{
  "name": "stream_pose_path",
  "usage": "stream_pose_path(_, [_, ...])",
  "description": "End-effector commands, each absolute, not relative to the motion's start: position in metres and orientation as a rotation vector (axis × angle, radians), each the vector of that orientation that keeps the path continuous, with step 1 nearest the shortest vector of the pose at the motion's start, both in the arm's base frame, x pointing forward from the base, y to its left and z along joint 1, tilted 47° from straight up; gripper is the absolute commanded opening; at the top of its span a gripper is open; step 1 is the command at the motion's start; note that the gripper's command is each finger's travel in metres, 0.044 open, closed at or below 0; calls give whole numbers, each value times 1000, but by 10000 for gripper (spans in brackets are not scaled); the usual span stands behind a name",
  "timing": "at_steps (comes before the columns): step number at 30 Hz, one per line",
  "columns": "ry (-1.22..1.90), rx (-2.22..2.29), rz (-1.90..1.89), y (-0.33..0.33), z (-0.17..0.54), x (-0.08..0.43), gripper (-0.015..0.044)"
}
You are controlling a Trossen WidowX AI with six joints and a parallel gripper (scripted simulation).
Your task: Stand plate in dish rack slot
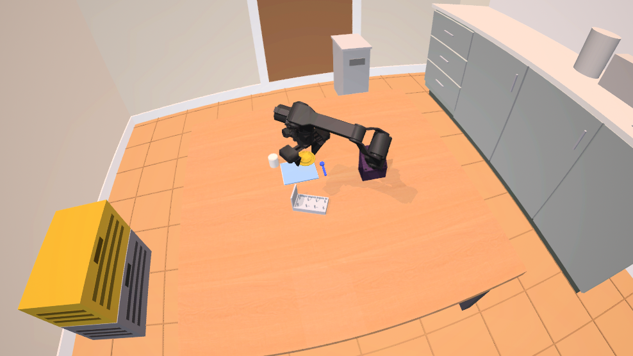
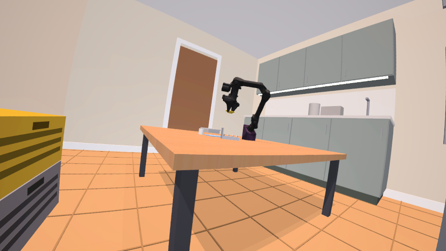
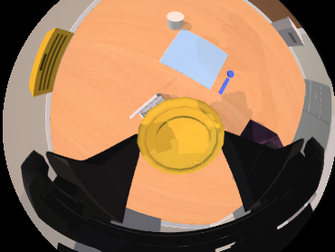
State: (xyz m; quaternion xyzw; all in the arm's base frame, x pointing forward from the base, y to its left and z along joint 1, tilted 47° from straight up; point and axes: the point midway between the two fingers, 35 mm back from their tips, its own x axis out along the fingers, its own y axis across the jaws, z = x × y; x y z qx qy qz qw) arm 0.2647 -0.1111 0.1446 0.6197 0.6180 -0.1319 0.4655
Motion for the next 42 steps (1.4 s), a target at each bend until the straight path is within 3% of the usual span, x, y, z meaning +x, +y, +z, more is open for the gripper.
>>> stream_pose_path(1, [1516,1627,-431,-95,156,257,0])
stream_pose_path(25, [1370,2235,-1107,-12,193,195,0])
stream_pose_path(42, [1376,1979,-1199,-3,165,187,0])
